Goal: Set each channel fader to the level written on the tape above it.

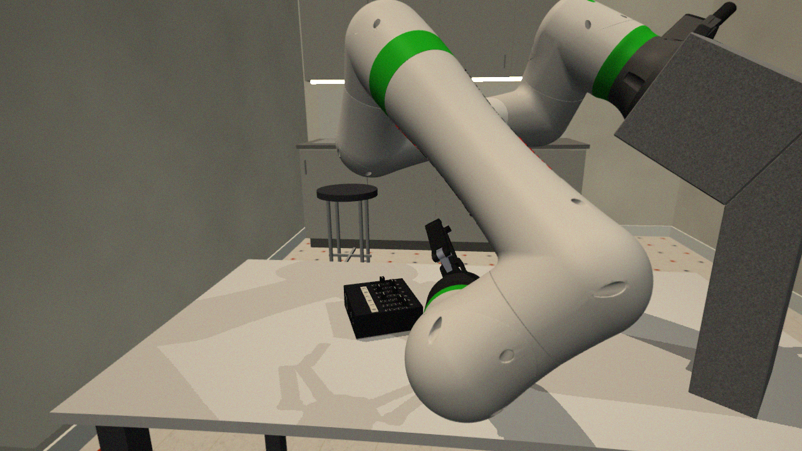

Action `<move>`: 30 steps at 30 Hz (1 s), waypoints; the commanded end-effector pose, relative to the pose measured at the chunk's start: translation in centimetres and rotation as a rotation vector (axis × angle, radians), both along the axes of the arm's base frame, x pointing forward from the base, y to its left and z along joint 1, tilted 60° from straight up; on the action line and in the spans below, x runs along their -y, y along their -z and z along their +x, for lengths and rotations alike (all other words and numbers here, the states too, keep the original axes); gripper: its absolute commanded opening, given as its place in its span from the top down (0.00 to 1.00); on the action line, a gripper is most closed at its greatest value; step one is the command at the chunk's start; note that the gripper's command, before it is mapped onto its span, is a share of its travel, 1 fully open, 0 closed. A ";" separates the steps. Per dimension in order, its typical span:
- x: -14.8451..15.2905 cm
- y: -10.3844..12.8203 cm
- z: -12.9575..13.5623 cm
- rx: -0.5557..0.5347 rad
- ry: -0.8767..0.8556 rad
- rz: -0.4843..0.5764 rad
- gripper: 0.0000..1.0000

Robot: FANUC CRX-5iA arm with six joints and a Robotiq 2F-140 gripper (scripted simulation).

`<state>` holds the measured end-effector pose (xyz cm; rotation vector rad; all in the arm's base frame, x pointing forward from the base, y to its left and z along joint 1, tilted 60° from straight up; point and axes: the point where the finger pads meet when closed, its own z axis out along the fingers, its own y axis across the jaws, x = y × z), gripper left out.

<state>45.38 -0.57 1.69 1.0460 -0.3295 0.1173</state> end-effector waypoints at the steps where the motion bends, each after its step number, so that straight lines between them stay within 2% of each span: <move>1: 0.0 0.0 0.0 0.000 0.000 0.000 0.00; 21: 0.1 -0.1 0.1 0.002 -0.008 0.009 0.00; 25: 0.5 -1.0 0.4 0.011 -0.051 0.061 0.00; 30: 1.7 -3.5 1.3 0.038 -0.173 0.206 0.00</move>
